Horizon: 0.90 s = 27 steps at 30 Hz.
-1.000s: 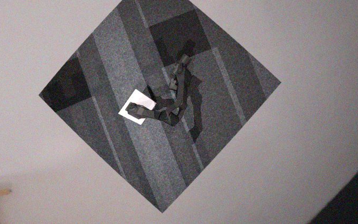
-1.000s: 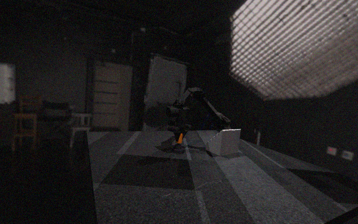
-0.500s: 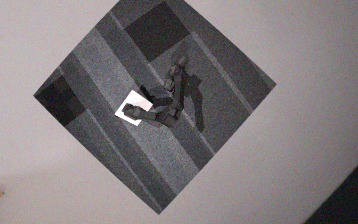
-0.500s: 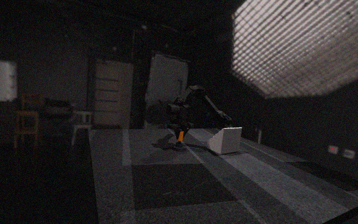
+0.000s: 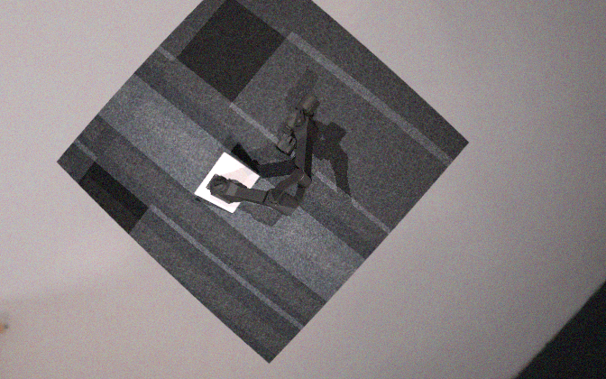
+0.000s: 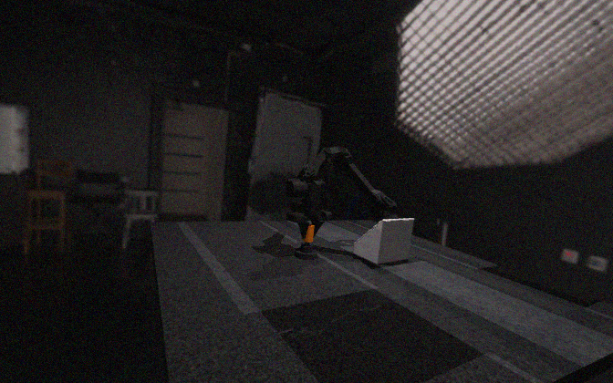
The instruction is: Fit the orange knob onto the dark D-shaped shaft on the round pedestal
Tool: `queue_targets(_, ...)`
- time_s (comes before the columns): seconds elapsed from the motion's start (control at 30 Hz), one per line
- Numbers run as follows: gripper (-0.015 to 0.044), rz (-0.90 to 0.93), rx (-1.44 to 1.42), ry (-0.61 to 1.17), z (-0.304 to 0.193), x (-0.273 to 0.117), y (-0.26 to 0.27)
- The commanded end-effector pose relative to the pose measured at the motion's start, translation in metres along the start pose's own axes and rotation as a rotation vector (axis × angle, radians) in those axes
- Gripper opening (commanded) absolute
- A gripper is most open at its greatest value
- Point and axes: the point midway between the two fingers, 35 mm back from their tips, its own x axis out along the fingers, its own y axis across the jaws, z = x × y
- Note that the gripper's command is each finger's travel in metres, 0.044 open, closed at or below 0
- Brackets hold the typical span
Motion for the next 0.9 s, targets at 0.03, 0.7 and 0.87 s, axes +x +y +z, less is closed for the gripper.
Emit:
queue_targets(0.03,0.0000,0.001,0.002,0.000,-0.0003,0.0006,0.0003)
queue_targets(0.7,0.0000,0.001,0.212,0.000,0.0004,-0.0018,0.0014)
queue_targets(0.87,0.0000,0.001,0.212,0.000,-0.0005,-0.0016,0.0003)
